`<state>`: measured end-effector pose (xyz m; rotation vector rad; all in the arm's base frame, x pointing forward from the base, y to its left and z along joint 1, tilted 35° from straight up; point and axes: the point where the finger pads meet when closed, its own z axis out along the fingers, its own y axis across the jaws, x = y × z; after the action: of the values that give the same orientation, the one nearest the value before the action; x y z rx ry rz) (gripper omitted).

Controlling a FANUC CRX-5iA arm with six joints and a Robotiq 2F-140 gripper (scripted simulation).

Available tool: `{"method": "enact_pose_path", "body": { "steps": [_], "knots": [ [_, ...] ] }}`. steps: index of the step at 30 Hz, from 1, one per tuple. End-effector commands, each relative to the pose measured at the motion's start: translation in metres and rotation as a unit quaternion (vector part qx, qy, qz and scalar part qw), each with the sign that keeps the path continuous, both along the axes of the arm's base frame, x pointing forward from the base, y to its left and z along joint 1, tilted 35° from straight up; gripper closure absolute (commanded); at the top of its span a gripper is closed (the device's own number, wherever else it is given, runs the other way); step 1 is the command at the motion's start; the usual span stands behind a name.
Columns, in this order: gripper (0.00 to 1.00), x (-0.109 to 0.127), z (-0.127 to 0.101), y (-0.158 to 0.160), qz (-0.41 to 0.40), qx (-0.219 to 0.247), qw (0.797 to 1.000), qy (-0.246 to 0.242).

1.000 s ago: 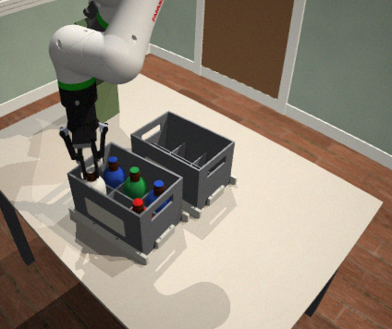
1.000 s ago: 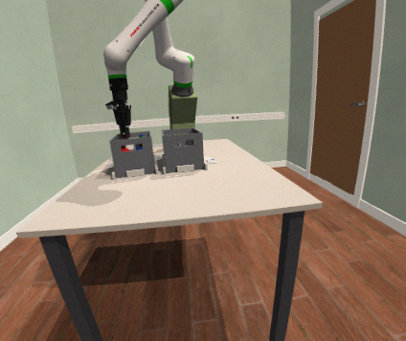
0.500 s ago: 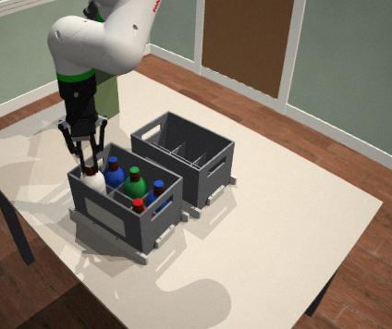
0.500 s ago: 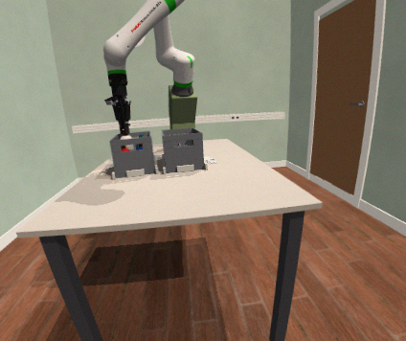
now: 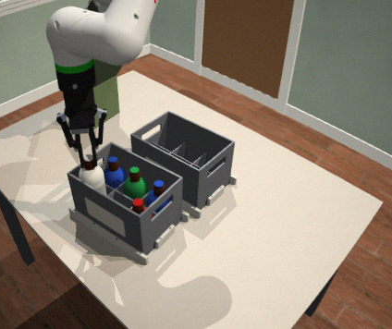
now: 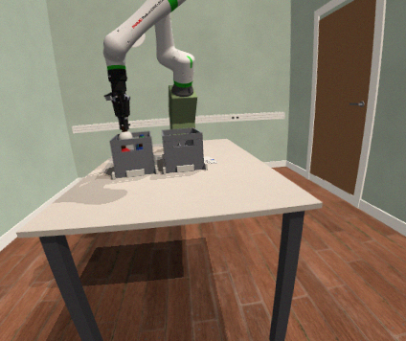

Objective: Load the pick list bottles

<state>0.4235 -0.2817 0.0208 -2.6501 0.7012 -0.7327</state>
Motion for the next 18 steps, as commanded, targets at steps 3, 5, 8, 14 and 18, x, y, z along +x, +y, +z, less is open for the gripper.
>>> {"method": "enact_pose_path", "body": {
  "steps": [3,5,8,14,18],
  "knots": [
    [0.90,-0.006,0.009,-0.002,0.000,-0.001,1.000,0.000],
    [0.90,-0.008,0.012,-0.003,0.000,-0.001,1.000,0.000],
    [0.90,-0.010,0.016,-0.004,0.000,-0.001,1.000,0.000],
    [0.90,-0.014,0.022,-0.005,0.000,-0.001,1.000,0.000],
    [0.90,-0.018,0.027,-0.006,0.000,-0.001,1.000,0.000]
  ]
}}
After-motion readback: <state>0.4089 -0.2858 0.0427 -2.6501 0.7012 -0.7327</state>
